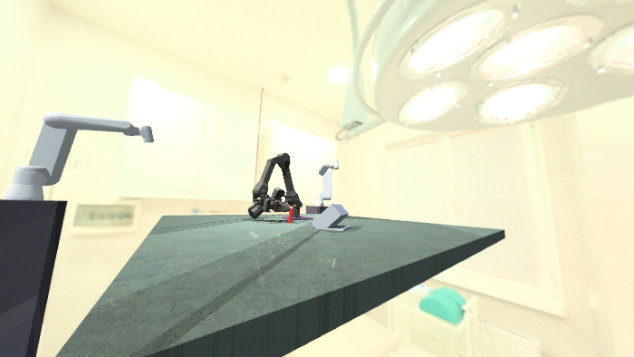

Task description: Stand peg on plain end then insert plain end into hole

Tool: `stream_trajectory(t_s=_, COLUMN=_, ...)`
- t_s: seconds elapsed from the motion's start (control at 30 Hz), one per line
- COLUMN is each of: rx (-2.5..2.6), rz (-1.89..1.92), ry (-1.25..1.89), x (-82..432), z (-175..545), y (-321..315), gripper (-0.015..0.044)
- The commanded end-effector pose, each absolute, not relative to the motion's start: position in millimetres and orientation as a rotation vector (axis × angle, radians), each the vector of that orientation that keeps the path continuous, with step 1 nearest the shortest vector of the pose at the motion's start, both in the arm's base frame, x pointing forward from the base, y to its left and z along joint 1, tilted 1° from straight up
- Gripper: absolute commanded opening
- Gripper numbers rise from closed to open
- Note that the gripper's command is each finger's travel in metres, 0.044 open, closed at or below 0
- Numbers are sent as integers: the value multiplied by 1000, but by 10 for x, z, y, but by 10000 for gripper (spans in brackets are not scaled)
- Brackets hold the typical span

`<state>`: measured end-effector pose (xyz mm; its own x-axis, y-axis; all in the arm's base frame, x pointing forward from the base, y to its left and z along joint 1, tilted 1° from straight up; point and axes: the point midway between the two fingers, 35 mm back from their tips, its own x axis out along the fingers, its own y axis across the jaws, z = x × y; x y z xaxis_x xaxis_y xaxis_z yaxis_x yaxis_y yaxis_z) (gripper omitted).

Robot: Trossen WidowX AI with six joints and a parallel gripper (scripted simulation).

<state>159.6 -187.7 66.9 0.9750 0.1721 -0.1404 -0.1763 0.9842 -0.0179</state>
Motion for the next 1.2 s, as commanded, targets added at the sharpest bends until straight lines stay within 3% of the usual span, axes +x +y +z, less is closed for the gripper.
stream_trajectory(t_s=0.0, rx=-30, rz=176, ry=140, x=1584, z=654, y=-1879, gripper=51)
stream_trajectory(t_s=0.2, rx=-28, rz=172, ry=132, x=1586, z=666, y=-1879, gripper=56)
stream_trajectory(t_s=0.3, rx=-28, rz=172, ry=131, x=1585, z=666, y=-1880, gripper=130)
stream_trajectory(t_s=1.17, rx=-28, rz=172, ry=131, x=1585, z=666, y=-1880, gripper=130)
